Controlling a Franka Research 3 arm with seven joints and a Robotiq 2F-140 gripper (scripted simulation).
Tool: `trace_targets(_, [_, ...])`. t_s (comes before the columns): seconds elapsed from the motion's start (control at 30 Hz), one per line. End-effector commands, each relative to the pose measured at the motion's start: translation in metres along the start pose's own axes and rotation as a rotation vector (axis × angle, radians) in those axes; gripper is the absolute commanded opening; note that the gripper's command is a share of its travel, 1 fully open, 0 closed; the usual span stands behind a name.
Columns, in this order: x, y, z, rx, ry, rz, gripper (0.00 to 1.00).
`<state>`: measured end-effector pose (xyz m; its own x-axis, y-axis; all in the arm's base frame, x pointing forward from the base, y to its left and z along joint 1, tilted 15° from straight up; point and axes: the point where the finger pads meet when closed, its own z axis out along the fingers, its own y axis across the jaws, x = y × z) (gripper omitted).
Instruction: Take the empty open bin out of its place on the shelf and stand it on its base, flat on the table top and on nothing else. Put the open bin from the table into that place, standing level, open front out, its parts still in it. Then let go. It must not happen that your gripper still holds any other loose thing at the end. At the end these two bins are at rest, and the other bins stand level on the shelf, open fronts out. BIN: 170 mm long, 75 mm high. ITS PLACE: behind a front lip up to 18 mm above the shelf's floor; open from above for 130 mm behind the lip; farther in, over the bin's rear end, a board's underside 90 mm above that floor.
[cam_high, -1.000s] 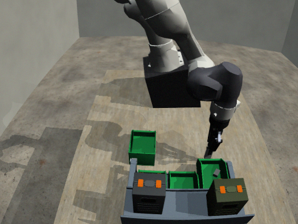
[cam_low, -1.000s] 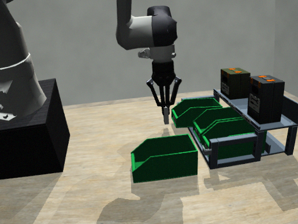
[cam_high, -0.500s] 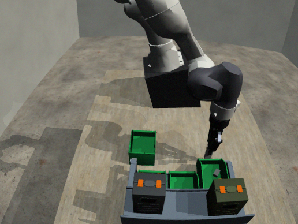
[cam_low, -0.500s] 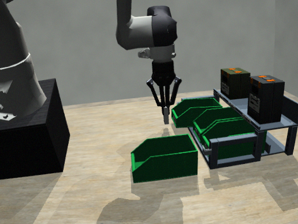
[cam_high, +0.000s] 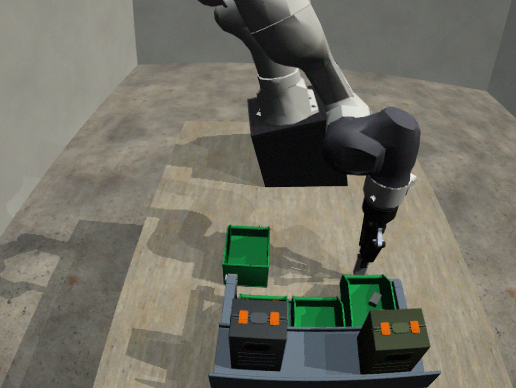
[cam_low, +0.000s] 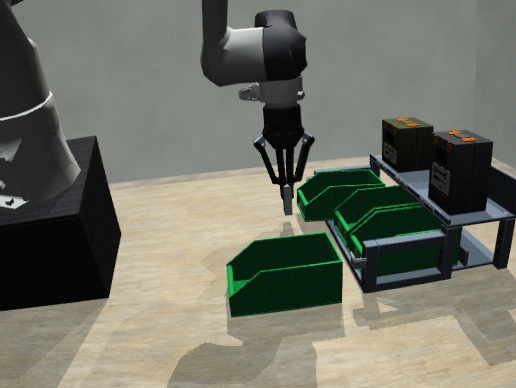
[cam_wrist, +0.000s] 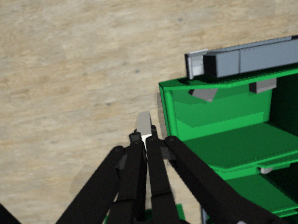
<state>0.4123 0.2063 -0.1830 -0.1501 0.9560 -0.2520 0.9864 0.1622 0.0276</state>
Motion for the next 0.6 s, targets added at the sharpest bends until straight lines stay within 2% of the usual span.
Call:
trace_targets(0.0, [0.0007,-0.0007,0.0005,-0.001,0.001,0.002,0.00])
trace_targets(0.57, [0.0007,-0.0008,0.0005,-0.001,0.001,0.002,0.00])
